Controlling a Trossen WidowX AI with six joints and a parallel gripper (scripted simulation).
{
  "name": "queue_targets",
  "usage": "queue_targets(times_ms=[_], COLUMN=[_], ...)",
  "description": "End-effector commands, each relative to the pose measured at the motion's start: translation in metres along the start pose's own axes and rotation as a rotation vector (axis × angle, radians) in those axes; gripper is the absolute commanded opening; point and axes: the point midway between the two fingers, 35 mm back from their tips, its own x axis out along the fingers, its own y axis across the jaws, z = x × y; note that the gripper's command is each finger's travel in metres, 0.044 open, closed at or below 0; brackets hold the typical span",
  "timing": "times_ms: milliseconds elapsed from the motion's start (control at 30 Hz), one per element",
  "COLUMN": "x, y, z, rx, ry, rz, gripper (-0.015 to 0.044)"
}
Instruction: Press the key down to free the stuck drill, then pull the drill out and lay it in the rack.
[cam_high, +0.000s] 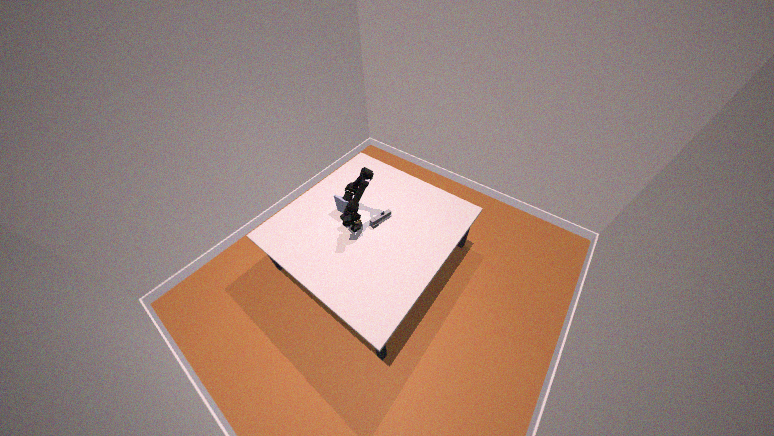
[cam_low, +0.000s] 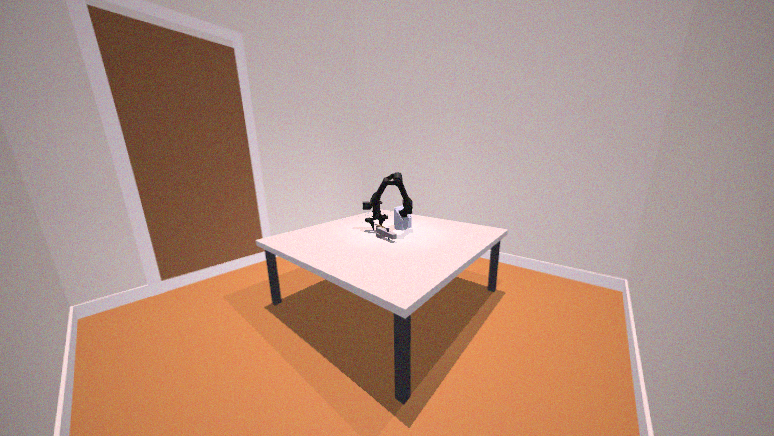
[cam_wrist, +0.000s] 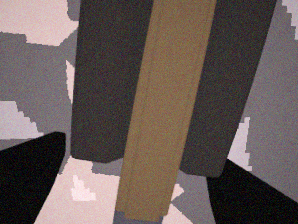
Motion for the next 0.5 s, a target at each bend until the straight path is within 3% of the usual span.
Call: queue_targets(times_ms=[0, 33, 467], x=[0.0, 0.0, -0.053], y=[0.0, 0.0, 0.001], z=[0.0, 0.0, 0.0], rx=[-0.002, -0.002, 0.004], ry=[0.0, 0.0, 0.0], rz=[-0.001, -0.001, -0.003], gripper=[0.042, 0.044, 0.044])
